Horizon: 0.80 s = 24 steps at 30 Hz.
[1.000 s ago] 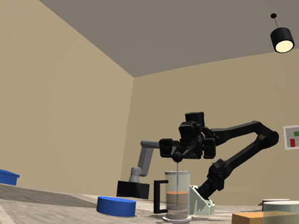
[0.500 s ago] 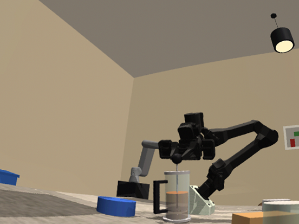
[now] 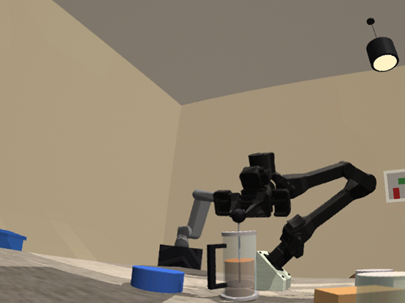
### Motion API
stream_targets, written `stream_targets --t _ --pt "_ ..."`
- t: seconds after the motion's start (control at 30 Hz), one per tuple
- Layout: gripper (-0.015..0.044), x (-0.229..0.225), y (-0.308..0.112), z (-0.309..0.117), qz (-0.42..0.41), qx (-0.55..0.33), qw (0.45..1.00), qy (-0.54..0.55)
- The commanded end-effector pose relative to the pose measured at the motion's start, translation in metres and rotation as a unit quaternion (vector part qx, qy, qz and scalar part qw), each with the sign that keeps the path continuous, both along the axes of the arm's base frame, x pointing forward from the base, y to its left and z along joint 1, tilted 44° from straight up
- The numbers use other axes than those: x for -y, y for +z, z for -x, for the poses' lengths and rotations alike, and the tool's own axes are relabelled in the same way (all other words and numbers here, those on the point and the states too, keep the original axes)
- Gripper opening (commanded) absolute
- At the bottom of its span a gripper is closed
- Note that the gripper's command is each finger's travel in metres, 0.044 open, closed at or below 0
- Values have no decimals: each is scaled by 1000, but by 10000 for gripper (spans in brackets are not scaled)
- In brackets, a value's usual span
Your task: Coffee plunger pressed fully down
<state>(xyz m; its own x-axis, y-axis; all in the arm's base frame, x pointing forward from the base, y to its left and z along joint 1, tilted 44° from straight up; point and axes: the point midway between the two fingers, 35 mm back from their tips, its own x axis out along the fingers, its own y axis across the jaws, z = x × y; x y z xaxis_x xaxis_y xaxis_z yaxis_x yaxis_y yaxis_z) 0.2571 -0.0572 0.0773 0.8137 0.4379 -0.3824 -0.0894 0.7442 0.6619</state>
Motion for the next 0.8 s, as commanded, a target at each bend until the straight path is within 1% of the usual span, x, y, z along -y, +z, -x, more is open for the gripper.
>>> stream_targets --t 0.0,0.77 --pt "125 -4 -4 1 -12 -10 1000 3" --pt "125 -3 -5 -1 -12 -10 1000 3"
